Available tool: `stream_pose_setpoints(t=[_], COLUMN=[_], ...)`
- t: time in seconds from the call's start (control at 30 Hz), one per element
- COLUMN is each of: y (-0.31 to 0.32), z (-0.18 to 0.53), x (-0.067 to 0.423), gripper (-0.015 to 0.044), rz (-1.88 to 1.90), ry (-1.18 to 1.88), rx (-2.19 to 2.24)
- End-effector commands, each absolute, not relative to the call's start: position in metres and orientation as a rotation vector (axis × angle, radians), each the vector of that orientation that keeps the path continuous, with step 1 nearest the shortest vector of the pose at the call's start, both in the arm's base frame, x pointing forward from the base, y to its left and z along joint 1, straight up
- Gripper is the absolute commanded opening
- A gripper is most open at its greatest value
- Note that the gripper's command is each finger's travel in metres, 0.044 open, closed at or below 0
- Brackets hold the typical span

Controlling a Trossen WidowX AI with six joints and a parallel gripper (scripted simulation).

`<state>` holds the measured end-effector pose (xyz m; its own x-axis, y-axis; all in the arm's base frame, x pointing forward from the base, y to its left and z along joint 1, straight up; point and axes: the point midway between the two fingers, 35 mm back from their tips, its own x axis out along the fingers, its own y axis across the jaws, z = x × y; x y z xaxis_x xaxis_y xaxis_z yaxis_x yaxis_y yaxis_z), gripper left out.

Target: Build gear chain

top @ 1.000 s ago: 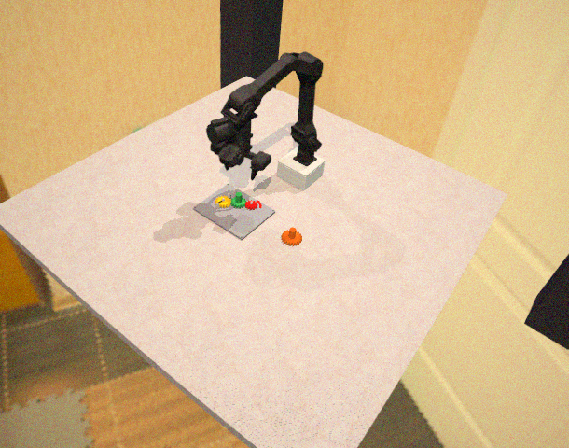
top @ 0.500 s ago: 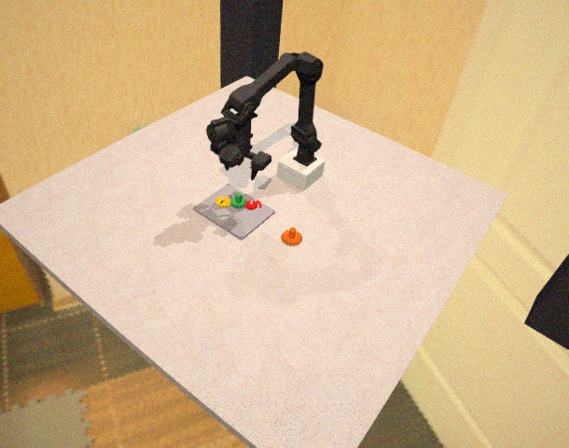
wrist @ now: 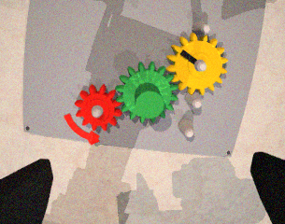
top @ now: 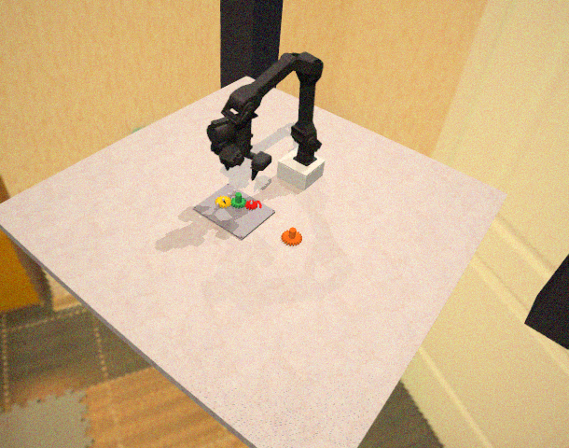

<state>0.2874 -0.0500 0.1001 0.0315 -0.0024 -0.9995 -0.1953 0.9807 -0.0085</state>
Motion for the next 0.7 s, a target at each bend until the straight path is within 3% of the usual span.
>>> stream_pose_setpoints(t=[0.0,0.33,0.67], y=[-0.033,0.107,0.234], z=[0.102,0.121,0.141], x=[0.291,0.285,0.208], gripper=[0.044,0.044,0.044], rz=[0.157,0.183,0.175], ry=[1.526,1.519,1.54], rx=[-0.159,-0.145,-0.136])
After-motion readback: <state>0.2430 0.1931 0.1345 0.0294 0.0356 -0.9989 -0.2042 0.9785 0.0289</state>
